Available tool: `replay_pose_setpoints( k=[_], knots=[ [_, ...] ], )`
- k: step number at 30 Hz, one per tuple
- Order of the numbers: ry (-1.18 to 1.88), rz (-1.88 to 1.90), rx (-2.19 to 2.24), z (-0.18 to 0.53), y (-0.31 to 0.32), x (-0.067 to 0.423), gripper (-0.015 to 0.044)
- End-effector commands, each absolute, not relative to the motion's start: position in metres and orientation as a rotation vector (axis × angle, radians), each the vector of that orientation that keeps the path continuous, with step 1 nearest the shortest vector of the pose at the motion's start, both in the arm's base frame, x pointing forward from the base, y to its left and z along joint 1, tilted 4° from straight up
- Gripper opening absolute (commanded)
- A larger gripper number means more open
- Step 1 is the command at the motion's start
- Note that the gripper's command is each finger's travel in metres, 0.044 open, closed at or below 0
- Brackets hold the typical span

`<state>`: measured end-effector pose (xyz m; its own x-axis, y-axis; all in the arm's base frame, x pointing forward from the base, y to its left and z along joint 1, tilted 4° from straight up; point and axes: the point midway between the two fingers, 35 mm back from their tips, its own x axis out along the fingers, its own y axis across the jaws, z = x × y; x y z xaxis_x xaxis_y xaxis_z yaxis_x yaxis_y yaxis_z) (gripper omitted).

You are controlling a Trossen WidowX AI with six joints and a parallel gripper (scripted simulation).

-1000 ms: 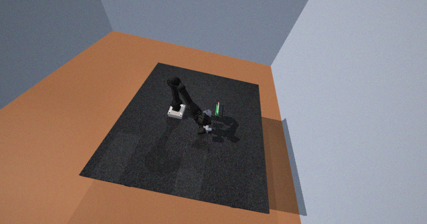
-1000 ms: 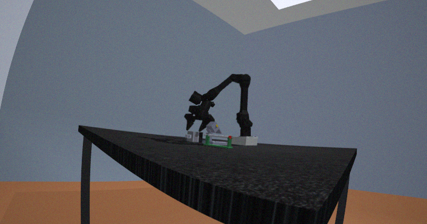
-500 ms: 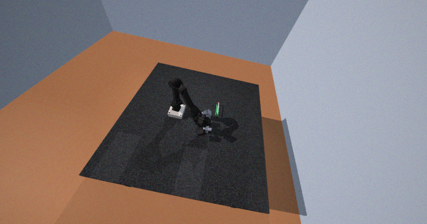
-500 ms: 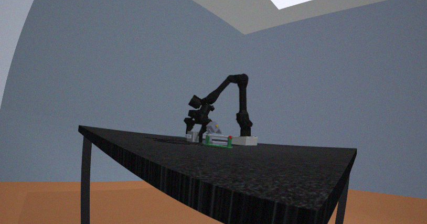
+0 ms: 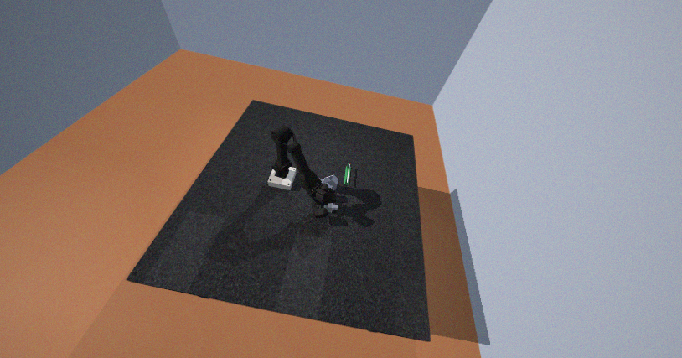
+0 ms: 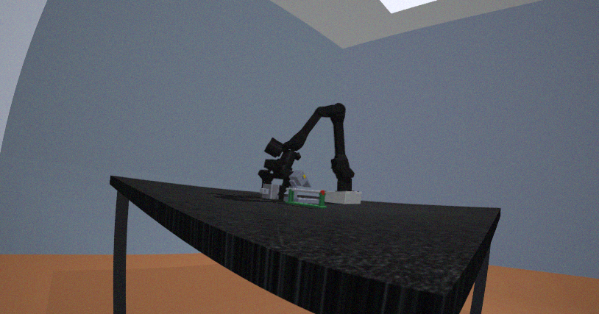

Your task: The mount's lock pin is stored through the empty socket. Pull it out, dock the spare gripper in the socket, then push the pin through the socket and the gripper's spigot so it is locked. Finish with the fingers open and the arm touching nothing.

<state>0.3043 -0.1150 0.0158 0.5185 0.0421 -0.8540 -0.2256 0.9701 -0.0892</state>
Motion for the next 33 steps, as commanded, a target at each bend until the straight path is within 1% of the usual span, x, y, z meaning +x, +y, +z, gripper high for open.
replay_pose_setpoints(
  k=[1, 8, 14, 19, 33],
  knots=[
    [1.014, 0.167, -0.200, 0.014, -0.114, 0.304, 0.0361],
    [1.014, 0.167, -0.200, 0.014, -0.114, 0.304, 0.0177],
    [1.014, 0.167, -0.200, 0.014, -0.115, 0.304, 0.0137],
    [1.014, 0.167, -0.200, 0.021, -0.115, 0.306, 0.0006],
    [1.013, 0.167, -0.200, 0.090, -0.112, 0.309, 0.0000]
  ],
)
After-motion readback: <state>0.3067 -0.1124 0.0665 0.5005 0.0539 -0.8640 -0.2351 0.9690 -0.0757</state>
